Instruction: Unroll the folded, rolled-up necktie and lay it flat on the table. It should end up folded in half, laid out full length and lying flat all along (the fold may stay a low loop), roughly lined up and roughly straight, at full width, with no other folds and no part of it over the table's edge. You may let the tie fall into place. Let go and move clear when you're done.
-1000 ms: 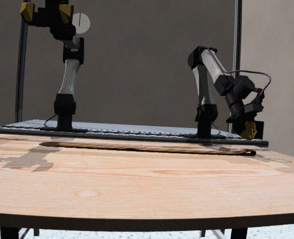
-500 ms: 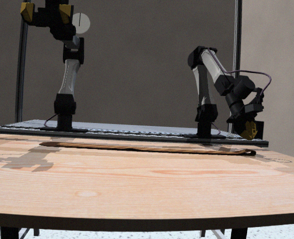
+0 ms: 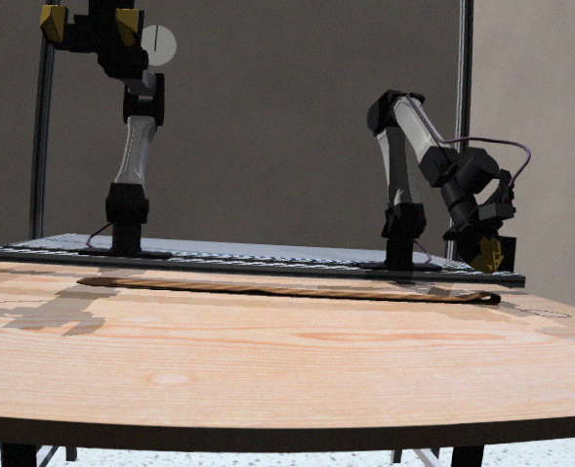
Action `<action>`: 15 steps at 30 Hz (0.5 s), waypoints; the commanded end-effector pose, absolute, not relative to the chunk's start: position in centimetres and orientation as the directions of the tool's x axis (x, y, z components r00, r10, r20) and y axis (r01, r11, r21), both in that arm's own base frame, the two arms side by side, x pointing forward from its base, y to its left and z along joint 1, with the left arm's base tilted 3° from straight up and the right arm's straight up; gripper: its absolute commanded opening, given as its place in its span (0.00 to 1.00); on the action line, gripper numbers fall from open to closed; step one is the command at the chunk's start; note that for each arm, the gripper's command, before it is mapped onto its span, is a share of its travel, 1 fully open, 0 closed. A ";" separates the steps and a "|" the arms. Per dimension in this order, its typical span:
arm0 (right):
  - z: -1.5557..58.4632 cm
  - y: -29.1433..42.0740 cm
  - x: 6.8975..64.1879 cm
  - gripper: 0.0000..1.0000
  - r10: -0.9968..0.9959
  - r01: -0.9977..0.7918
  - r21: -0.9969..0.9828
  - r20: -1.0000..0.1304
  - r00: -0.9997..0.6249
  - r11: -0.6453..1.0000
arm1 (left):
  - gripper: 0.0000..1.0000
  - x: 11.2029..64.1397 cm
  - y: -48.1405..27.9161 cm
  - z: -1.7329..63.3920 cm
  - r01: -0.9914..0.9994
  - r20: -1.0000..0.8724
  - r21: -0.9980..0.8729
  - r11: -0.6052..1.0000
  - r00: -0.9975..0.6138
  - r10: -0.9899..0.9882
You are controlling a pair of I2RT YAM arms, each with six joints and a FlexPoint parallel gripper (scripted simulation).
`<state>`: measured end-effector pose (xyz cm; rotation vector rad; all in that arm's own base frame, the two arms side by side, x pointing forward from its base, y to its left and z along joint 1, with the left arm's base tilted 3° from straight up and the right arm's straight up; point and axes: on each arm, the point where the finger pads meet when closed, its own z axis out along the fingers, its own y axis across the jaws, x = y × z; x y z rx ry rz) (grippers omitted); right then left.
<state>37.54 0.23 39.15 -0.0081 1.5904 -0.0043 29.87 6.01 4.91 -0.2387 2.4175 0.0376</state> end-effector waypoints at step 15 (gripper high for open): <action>39.7 0.2 37.7 1.00 0.001 -0.005 0.001 -1.000 -0.011 1.000 | 0.07 29.8 6.1 5.4 -0.187 -0.661 -0.040 0.982 -0.732 -0.166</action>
